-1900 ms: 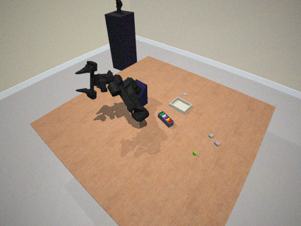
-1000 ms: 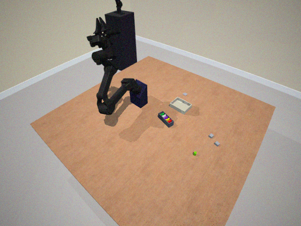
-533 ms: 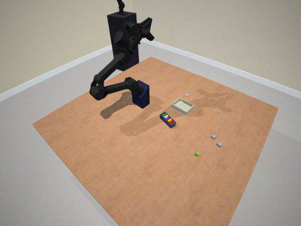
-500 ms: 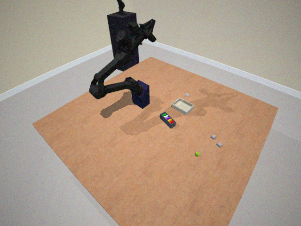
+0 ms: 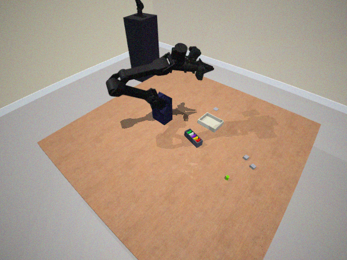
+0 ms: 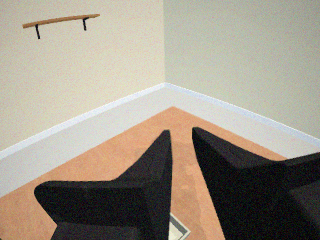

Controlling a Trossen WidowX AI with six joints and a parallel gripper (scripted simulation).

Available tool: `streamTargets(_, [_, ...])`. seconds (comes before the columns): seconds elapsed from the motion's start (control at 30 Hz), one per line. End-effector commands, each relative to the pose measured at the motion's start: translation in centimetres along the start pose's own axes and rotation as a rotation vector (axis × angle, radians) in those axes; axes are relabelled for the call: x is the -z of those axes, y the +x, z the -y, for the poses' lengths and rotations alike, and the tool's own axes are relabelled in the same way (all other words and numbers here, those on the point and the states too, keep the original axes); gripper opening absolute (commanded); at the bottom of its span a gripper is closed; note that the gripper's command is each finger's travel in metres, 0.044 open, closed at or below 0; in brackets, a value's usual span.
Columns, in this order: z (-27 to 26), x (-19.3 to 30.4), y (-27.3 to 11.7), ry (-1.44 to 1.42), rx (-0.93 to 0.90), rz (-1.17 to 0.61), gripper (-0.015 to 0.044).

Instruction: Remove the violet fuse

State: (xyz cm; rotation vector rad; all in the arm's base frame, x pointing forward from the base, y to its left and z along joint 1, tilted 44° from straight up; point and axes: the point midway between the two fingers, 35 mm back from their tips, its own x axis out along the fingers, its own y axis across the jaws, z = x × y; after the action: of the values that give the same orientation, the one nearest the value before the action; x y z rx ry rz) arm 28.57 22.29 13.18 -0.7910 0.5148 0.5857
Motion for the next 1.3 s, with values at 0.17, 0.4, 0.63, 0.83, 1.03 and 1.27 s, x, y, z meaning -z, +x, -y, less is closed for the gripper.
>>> streamTargets(0.17, [4.5, 10.3, 3.2, -0.093, 0.049, -0.458, 0.0074])
streamTargets(0.4, [7.3, 19.3, 2.8, -0.177, -0.004, -0.854, 0.0074])
streamTargets(0.63, [8.9, 29.2, 0.0, -0.324, -0.288, -1.283, 0.0074])
streamTargets(0.83, [8.5, 31.2, -1.3, -0.351, -0.377, -1.361, 0.0074])
streamTargets(1.03, [8.5, 31.3, -1.2, -0.351, -0.377, -1.361, 0.0074])
streamTargets(1.27, [8.4, 31.9, -1.1, -0.352, -0.377, -1.361, 0.0074])
